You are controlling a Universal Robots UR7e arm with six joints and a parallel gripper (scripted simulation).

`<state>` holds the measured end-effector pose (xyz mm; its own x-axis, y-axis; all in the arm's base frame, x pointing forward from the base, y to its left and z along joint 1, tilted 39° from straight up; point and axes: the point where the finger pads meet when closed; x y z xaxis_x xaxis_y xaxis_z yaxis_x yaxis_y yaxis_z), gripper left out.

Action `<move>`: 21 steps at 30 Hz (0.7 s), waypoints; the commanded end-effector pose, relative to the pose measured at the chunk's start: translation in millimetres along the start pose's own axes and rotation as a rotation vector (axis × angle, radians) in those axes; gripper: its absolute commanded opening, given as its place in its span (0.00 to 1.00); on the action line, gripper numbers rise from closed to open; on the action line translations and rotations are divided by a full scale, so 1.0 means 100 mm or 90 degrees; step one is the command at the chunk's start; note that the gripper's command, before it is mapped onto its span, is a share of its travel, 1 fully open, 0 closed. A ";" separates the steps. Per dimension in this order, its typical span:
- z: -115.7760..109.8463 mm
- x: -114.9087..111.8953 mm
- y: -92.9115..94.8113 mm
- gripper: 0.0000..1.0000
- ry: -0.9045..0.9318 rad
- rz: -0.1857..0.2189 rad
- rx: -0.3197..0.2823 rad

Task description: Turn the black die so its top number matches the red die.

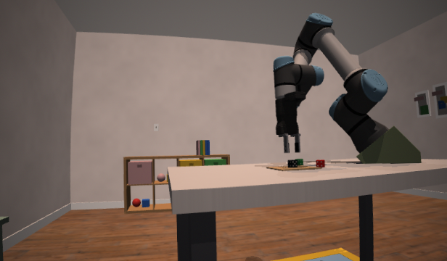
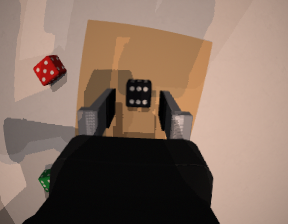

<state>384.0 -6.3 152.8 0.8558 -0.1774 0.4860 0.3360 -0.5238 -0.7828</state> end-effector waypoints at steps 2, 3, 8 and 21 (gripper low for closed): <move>0.00 0.00 0.08 0.79 0.000 -0.001 0.000; 0.00 0.00 0.09 0.79 0.000 -0.001 0.000; 0.00 0.00 0.12 0.79 0.000 -0.001 0.000; 0.00 0.00 0.17 0.79 0.000 -0.001 0.000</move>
<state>389.9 -15.1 139.5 0.8558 -0.1772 0.4860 0.3361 -0.5236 -0.7828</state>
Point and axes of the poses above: the point where the finger pads meet when closed, its own y axis out along the fingers, its own x axis across the jaws, z = x × y, and after that the axes turned 12 degrees about y, right-handed
